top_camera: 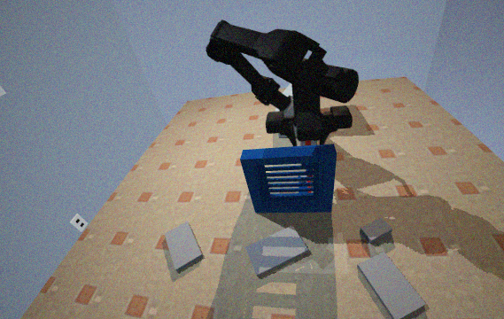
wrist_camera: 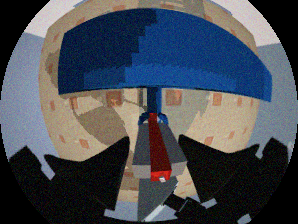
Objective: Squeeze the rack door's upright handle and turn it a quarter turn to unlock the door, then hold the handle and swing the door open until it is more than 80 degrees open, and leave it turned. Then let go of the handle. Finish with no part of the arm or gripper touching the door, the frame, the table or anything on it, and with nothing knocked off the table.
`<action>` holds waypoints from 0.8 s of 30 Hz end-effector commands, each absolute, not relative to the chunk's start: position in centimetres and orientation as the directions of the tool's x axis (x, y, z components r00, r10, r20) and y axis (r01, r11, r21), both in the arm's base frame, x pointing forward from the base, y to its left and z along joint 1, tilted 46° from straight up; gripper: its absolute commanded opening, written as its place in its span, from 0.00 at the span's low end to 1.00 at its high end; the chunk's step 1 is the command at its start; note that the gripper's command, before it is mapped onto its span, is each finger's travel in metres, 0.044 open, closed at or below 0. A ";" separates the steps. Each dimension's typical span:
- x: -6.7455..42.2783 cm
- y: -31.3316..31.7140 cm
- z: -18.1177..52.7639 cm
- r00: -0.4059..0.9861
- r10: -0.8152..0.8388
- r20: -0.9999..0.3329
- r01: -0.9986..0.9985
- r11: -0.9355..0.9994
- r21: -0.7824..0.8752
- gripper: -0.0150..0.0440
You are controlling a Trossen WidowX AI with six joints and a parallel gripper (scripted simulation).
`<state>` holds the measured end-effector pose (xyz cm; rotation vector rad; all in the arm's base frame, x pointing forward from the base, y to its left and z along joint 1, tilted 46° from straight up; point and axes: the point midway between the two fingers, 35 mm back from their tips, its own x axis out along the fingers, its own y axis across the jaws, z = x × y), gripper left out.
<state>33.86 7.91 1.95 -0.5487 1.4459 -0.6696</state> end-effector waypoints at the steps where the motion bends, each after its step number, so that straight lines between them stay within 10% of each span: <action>1: 33.9 7.8 1.9 0.008 -0.706 -0.708 0.079 0.706 -0.704 0.62; 5: 33.9 7.8 1.9 0.008 -0.706 -0.708 0.079 0.706 -0.704 0.44; 24: 33.9 7.8 1.9 0.008 -0.706 -0.708 0.007 0.708 -0.706 0.30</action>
